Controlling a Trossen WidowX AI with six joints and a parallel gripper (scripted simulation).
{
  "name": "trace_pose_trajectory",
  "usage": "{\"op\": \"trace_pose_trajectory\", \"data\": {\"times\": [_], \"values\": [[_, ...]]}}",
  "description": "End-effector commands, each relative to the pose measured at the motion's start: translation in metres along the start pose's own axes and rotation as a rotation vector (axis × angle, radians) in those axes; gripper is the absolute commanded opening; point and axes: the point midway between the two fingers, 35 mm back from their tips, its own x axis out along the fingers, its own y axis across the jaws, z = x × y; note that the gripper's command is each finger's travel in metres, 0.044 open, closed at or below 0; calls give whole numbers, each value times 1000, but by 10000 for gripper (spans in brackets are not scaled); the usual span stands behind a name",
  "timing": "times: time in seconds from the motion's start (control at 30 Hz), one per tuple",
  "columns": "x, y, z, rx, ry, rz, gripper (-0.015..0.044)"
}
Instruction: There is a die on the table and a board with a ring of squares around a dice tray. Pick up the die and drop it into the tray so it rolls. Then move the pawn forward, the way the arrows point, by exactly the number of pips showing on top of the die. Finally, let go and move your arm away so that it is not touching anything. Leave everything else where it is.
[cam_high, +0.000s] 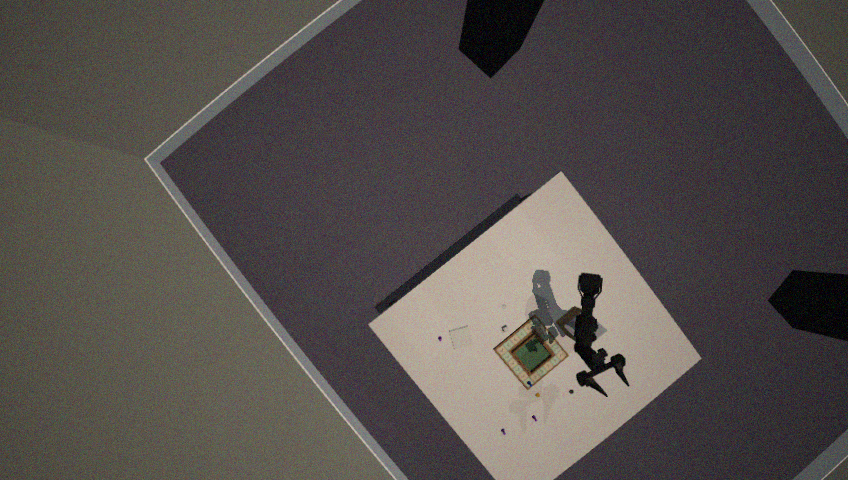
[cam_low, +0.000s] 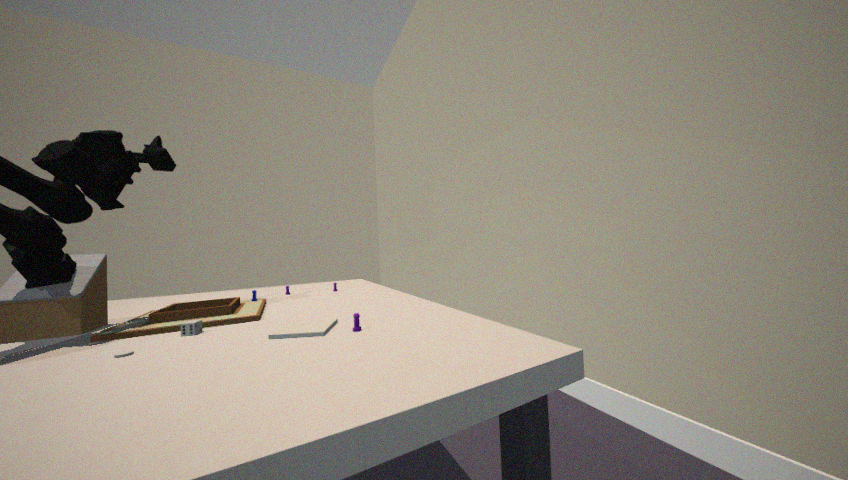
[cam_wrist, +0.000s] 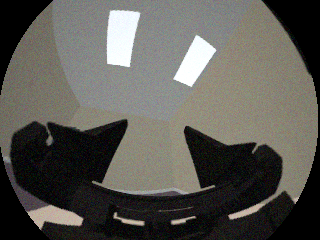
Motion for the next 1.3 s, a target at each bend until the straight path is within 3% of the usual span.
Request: {"op": "trace_pose_trajectory", "data": {"times": [0.0,0.13,0.3,0.47,0.67,0.97,1.27], "values": [[0,-3,-1,3,5,-11,374],[4,-58,-18,62,103,-224,275],[-13,-136,-46,137,263,-545,275],[-58,-201,-73,208,449,-870,275],[-137,-250,-95,281,707,-1245,275],[-268,-262,-93,378,1172,-1715,275],[-370,-224,-47,467,1719,-1992,275]]}}
